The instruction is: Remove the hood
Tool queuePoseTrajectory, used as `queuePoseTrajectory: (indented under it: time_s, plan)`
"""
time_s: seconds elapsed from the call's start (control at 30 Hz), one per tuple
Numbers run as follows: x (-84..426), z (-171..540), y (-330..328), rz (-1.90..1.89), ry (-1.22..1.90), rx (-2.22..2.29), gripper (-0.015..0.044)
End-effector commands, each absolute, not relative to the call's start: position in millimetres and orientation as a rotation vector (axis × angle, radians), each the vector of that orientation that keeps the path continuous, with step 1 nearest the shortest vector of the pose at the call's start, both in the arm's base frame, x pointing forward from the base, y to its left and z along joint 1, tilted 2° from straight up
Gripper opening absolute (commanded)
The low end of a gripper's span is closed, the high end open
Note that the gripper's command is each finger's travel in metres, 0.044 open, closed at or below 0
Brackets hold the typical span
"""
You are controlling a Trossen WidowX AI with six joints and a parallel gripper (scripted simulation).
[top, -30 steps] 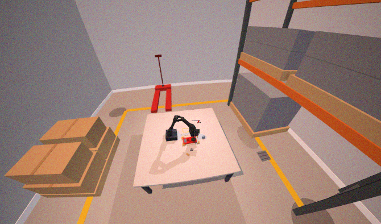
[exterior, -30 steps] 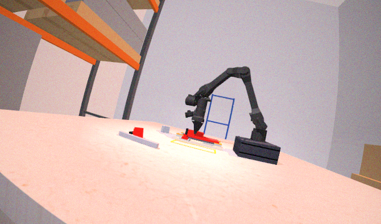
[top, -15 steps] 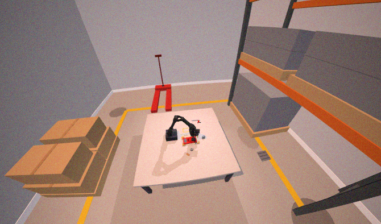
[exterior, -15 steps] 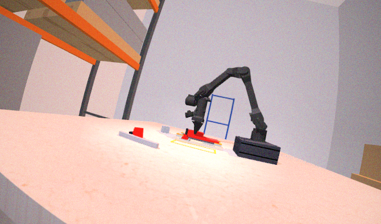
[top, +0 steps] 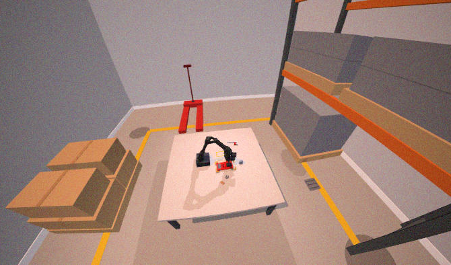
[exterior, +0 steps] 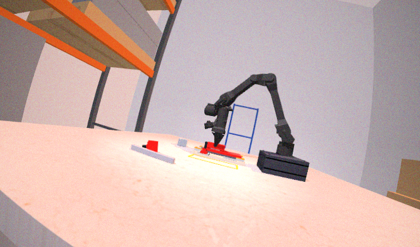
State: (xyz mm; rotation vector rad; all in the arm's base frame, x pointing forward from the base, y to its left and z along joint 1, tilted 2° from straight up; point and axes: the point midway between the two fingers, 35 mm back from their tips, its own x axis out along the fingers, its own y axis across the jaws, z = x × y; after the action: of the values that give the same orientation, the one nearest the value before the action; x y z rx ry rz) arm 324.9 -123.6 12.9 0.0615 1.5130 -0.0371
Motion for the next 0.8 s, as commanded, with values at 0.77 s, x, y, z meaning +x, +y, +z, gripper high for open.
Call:
queuePoseTrajectory:
  time_s: [0.77]
  plan:
    - [324.5, 32.9, -124.4, -0.038, 1.509, 0.060, 0.0000]
